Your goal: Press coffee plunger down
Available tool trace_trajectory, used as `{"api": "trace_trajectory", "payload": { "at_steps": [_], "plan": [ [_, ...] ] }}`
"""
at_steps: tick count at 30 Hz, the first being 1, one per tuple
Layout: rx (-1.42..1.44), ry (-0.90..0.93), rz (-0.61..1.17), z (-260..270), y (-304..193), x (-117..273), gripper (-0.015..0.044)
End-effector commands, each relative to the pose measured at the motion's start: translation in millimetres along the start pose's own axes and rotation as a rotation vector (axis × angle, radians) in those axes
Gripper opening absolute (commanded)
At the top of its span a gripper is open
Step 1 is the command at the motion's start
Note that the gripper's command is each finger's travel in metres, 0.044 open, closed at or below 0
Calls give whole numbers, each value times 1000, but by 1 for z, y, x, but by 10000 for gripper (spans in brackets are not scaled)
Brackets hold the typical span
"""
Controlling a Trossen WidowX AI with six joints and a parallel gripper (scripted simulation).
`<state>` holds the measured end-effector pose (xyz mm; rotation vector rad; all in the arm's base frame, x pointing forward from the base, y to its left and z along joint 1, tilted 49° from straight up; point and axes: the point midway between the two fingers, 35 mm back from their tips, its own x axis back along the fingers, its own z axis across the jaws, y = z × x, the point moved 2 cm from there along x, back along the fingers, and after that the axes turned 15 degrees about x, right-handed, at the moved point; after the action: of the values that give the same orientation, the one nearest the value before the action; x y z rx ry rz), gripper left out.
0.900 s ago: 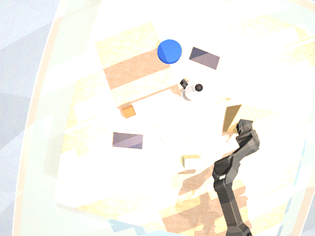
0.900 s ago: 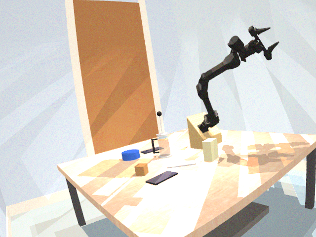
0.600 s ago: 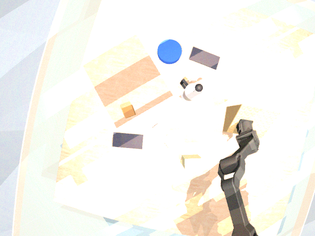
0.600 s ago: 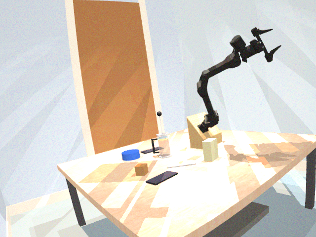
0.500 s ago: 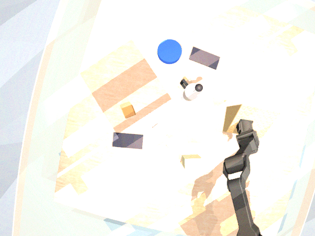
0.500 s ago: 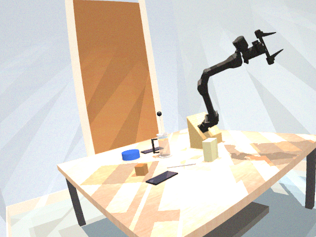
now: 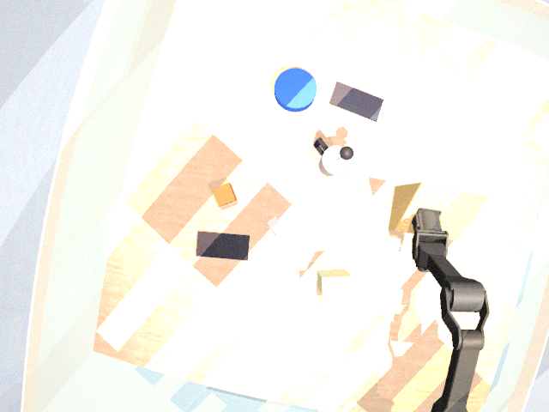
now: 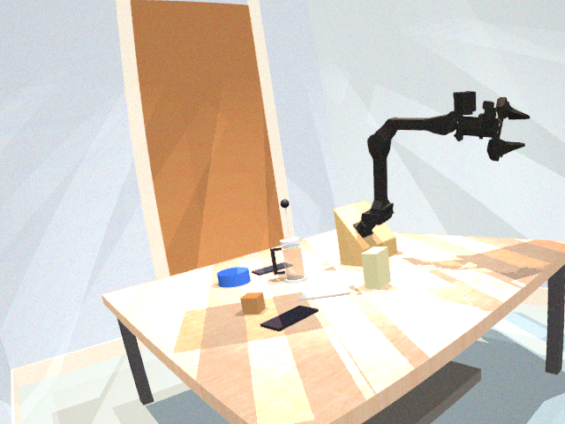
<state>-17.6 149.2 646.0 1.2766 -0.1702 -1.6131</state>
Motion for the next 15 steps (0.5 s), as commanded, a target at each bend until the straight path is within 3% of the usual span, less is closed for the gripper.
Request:
{"api": "trace_trajectory", "payload": {
  "at_steps": [1, 12, 15],
  "plan": [
    [156, -151, 41, -46, -18, -10, 440],
    [482, -579, 181, -193, -23, 8, 440],
    [533, -642, 203, -211, -20, 18, 440]
  ]
}}
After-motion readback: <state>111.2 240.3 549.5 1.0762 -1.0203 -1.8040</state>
